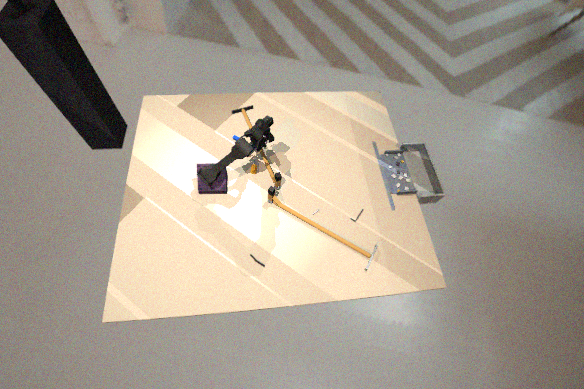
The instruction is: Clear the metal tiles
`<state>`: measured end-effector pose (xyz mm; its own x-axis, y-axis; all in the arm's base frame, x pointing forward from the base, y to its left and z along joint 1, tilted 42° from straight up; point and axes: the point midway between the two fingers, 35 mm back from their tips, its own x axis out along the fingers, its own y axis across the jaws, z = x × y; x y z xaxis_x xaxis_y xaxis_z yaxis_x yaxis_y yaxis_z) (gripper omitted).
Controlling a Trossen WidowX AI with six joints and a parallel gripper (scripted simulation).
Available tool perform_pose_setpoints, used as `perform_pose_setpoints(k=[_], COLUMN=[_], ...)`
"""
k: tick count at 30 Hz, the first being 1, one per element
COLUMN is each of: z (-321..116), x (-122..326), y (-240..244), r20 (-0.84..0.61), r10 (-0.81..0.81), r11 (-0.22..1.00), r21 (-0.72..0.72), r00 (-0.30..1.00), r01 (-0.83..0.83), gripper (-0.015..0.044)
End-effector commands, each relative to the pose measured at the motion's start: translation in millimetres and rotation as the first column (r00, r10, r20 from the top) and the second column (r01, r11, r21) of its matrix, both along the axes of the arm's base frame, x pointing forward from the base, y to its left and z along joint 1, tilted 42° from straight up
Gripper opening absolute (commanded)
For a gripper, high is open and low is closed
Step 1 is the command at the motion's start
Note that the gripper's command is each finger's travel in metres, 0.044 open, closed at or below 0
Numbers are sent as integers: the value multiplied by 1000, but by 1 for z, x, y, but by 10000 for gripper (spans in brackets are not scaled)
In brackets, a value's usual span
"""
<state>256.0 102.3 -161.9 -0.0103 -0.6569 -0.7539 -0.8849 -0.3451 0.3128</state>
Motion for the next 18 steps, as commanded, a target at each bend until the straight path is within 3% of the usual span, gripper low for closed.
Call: perform_pose_setpoints(k=[1, 18], z=[-4, -9], x=[4, 19], y=[-1, 3], r20=[-2, -1], r10=[1, 1], r11=[1000, 1000], r21=[-5, -6], r00=[1000, 1000], r01=[-1, -1], gripper=[0, 0])
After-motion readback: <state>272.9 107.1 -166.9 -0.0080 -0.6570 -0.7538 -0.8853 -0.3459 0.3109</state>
